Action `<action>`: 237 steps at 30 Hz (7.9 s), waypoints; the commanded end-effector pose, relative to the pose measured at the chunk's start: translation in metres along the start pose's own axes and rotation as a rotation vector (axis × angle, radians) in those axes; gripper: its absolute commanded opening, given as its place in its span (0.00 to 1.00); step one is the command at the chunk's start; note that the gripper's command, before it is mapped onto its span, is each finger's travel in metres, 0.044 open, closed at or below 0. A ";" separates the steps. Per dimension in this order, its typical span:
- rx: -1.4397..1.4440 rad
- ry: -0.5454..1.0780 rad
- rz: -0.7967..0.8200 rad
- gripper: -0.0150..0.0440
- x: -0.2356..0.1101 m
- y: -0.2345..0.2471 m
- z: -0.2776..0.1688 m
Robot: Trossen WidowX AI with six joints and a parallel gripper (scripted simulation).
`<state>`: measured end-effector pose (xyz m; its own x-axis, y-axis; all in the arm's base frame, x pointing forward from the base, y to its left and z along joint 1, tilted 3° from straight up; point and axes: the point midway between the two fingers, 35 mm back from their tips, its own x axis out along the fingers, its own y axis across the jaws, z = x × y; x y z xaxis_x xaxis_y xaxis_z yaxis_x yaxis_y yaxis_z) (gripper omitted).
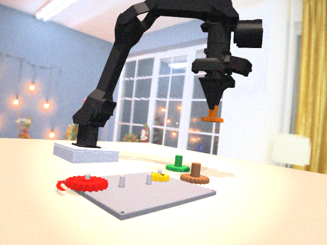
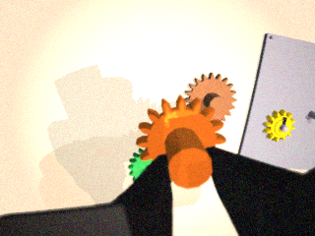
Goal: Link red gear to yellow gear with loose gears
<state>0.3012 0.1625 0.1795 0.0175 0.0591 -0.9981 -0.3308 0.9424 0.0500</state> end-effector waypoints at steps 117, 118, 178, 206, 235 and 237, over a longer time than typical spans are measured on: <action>-0.003 0.008 -0.019 0.25 0.076 -0.240 -0.073; -0.003 0.008 -0.019 0.25 0.076 -0.240 -0.073; -0.124 0.009 -0.018 0.25 0.124 -0.240 -0.074; -0.008 0.008 -0.019 0.49 0.083 -0.240 -0.072; 0.572 0.008 0.001 1.00 0.088 0.007 -0.079; 0.613 0.009 0.002 1.00 0.088 0.021 -0.086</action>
<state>0.2580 0.1149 0.0898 0.0167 0.0513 -0.9985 0.1149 0.9920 0.0529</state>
